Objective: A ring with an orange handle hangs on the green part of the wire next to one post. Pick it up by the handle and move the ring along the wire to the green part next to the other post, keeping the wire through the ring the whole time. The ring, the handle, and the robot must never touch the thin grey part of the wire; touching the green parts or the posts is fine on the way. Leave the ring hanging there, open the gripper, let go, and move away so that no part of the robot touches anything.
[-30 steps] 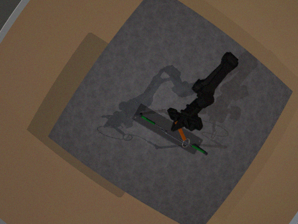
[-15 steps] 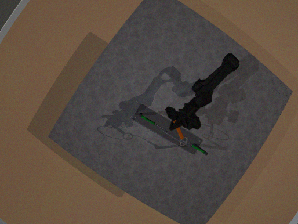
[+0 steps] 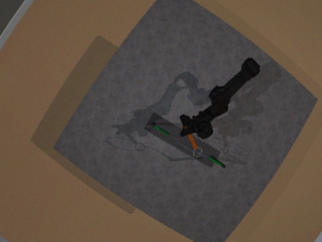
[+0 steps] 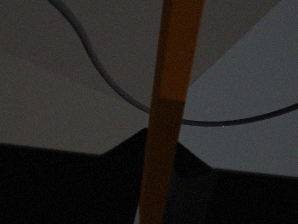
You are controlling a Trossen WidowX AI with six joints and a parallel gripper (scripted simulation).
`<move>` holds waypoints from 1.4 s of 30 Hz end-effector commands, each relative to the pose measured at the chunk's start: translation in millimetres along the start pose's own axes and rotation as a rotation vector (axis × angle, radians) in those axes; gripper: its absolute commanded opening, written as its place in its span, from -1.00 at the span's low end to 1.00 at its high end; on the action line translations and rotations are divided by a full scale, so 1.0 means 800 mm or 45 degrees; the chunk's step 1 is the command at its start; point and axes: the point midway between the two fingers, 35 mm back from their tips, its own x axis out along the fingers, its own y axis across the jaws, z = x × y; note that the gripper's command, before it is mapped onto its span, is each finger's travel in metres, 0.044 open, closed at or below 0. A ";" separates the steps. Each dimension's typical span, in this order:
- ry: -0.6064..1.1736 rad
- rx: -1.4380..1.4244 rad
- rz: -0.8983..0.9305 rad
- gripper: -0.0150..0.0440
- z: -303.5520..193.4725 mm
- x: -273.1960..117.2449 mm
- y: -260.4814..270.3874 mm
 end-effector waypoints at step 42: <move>0.152 1.166 0.735 -1.00 0.083 -0.073 0.161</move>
